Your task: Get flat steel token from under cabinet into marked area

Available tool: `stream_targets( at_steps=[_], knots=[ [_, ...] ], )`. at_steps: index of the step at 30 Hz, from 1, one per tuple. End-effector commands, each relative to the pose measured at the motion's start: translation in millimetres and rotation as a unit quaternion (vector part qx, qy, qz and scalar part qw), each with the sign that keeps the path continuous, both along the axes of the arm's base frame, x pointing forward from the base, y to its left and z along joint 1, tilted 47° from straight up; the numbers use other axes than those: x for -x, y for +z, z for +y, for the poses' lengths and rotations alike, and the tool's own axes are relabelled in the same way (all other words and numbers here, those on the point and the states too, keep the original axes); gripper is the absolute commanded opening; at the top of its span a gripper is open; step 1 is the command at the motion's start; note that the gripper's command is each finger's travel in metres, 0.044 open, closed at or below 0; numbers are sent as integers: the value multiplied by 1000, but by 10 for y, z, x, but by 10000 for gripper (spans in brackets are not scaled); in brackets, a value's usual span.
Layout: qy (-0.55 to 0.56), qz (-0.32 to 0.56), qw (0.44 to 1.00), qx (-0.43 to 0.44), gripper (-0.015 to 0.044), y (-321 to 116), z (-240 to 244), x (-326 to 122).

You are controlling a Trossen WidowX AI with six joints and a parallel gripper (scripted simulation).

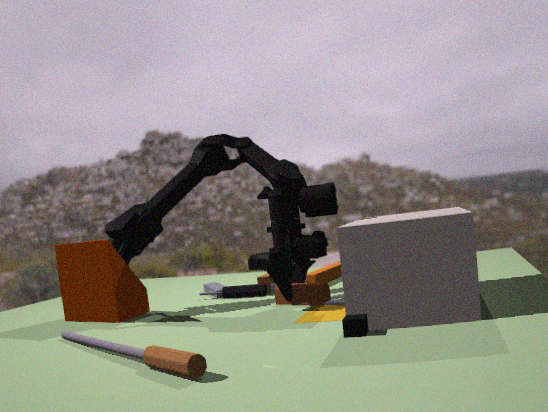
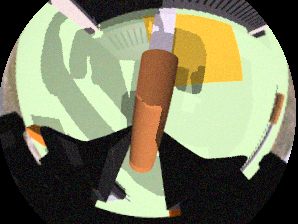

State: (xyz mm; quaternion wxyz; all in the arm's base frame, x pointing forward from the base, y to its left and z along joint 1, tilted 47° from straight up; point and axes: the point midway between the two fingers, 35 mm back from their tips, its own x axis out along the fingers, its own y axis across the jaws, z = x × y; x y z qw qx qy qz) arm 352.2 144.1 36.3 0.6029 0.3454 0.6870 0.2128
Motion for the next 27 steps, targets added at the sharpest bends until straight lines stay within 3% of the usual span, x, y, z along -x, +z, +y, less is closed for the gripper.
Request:
stream_targets(
  at_steps=[1,27],
  knots=[
    [2,-4,1000,-1,0,-2,-2,-65],
    [2,-4,1000,-1,0,-146,-115,-149]
  ],
)
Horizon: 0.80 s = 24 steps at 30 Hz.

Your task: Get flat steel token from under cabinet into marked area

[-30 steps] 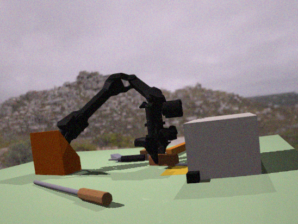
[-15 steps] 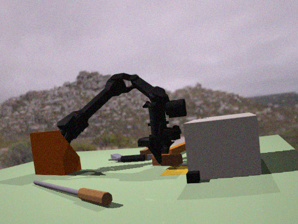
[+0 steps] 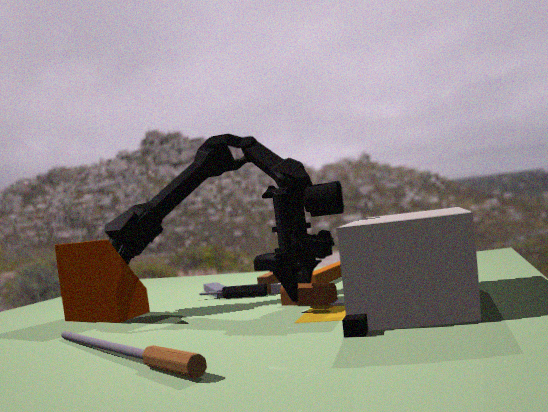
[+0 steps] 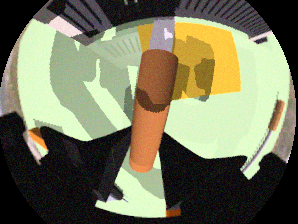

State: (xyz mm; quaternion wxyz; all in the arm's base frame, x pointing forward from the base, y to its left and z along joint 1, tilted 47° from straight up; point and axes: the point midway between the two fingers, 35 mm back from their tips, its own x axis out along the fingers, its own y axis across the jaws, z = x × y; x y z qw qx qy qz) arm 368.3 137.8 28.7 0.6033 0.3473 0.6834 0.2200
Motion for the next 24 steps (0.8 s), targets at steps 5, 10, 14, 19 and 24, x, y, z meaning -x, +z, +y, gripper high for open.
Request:
stream_targets(
  at_steps=[5,10,14,19,24],
  knots=[
    [0,0,1000,6,0,-73,-54,13],
    [0,0,1000,6,0,-72,-53,18],
    [0,1,1000,6,0,-63,-46,46],
    [0,1,1000,6,0,-48,-35,95],
    [0,1,1000,6,0,-34,-26,145]
  ],
)
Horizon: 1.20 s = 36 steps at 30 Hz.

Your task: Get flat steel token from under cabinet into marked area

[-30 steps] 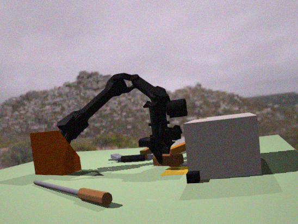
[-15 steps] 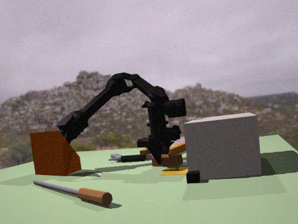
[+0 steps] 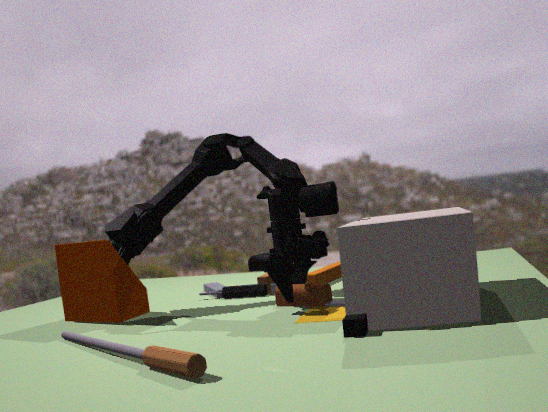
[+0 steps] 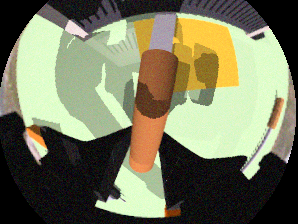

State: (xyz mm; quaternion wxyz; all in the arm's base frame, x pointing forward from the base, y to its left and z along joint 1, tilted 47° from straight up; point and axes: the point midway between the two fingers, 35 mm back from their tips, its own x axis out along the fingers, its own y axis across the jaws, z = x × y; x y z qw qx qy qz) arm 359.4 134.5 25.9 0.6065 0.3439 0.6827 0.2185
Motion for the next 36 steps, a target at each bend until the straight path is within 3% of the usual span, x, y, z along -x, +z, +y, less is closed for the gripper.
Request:
stream_targets(
  at_steps=[1,36],
  knots=[
    [-1,4,1000,2,0,-4,9,67],
    [-1,5,1000,2,0,80,72,430]
  ],
)
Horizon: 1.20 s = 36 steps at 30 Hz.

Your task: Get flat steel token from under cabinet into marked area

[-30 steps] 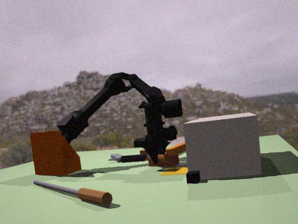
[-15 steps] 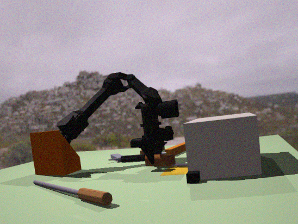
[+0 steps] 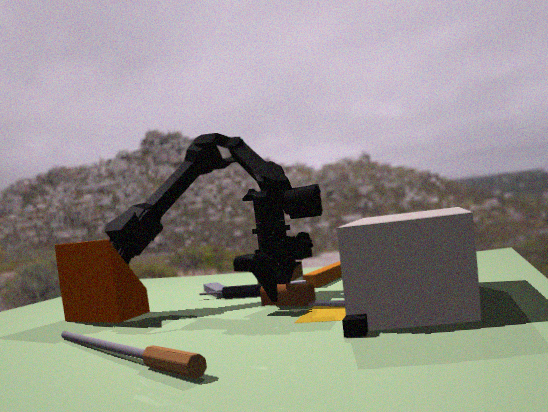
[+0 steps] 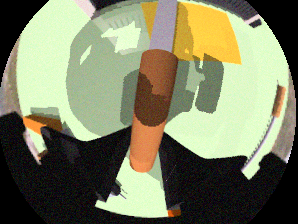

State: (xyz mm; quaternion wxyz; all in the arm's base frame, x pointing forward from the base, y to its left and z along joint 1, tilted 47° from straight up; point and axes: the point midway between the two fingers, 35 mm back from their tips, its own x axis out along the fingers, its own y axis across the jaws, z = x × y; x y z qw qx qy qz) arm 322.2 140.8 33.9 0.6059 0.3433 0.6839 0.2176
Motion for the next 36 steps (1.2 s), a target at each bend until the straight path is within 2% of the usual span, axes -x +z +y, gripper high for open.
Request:
stream_targets(
  at_steps=[1,36],
  knots=[
    [-1,3,1000,1,0,2,11,68],
    [-1,4,1000,0,0,95,83,471]
  ],
)
